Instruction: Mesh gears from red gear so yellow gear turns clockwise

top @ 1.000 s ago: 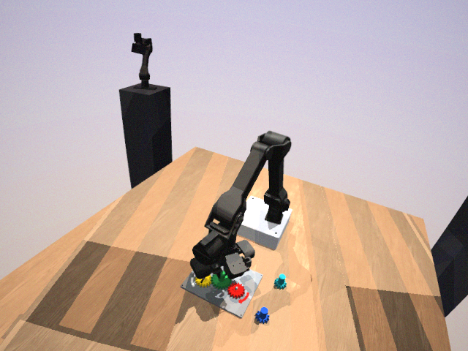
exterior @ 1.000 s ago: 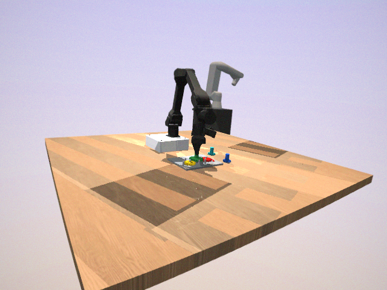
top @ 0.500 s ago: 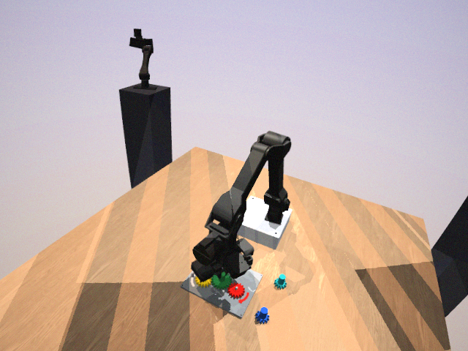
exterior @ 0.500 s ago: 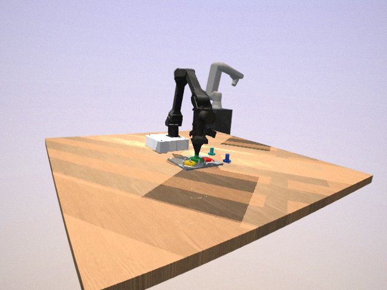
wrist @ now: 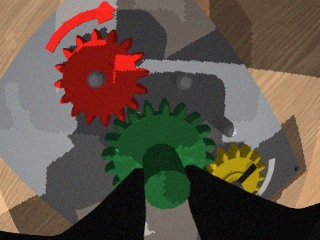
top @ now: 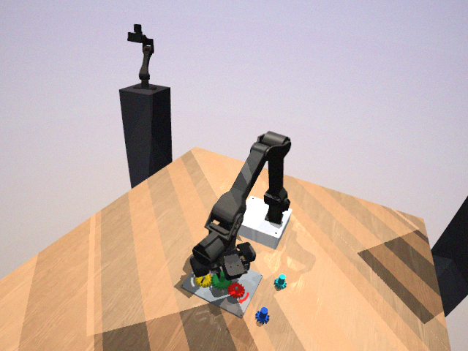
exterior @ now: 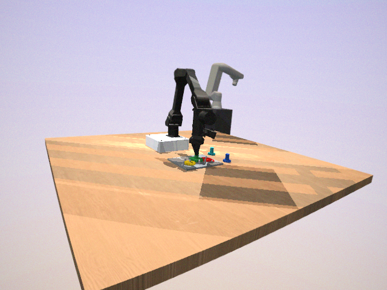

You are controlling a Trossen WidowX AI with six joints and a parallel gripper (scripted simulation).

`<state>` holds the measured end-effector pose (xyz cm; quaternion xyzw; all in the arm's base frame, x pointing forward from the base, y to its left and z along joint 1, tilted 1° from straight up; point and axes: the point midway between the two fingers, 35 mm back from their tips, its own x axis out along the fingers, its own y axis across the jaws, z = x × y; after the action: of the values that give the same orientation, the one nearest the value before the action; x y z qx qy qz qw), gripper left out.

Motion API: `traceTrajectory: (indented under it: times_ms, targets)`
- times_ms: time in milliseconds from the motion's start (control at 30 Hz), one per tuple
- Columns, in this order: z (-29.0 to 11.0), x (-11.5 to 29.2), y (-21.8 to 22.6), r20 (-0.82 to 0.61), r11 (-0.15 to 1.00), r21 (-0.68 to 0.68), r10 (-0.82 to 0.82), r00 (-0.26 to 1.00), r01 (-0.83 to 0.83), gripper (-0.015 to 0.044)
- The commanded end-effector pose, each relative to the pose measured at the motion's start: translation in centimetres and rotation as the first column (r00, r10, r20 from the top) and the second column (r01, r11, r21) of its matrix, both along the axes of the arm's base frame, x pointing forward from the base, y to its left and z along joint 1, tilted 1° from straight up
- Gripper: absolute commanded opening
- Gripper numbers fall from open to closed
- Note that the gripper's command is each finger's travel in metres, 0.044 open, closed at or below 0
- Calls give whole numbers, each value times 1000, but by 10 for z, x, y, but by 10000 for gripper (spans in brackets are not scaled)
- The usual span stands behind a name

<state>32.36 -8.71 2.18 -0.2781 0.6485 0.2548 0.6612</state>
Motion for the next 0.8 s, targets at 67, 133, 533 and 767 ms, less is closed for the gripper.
traceTrajectory:
  times_ms: [67,133,533,767]
  targets:
    - [-1,0,0,2,998,-2,-62,998,62,0]
    - [-1,-1,0,2,998,-2,-58,998,58,0]
    - [-1,0,-1,-3,993,-7,114,993,-114,0]
    - [-2,0,0,-7,975,-9,223,975,-223,0]
